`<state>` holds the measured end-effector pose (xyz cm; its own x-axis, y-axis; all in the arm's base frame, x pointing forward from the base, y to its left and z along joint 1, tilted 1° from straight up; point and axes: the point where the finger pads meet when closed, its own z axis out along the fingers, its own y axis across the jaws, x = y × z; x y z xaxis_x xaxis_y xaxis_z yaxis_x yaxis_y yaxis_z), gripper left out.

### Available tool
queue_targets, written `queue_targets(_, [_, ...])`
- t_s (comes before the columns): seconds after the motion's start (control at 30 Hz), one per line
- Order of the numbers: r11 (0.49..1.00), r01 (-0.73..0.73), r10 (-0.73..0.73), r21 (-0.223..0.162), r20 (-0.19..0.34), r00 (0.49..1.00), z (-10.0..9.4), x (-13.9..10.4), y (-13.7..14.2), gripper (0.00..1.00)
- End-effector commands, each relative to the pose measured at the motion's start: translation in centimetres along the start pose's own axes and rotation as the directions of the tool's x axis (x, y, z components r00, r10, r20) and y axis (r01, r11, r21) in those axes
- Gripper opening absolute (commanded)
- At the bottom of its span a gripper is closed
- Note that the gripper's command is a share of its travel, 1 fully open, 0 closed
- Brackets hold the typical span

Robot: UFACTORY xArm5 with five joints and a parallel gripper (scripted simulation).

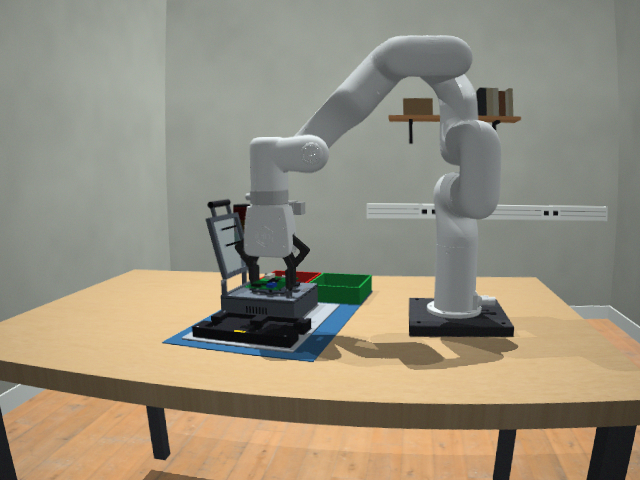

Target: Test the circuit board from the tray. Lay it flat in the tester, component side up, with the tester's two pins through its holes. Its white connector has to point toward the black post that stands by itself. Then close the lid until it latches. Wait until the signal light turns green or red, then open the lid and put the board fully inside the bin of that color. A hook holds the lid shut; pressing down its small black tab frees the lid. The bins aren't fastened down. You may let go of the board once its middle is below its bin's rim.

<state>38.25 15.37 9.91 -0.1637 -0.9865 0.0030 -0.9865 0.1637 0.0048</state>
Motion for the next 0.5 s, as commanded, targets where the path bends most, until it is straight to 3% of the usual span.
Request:
queue_targets(0.0, [1.0, -0.02, 0.02, 0.003, 0.002, 1.0, -0.13, -0.07, -0.11, 0.79])
queue_targets(0.47, [0.968, -0.249, 0.249, 0.003, 0.003, 0.968, -0.13, -0.07, -0.11, 0.79])
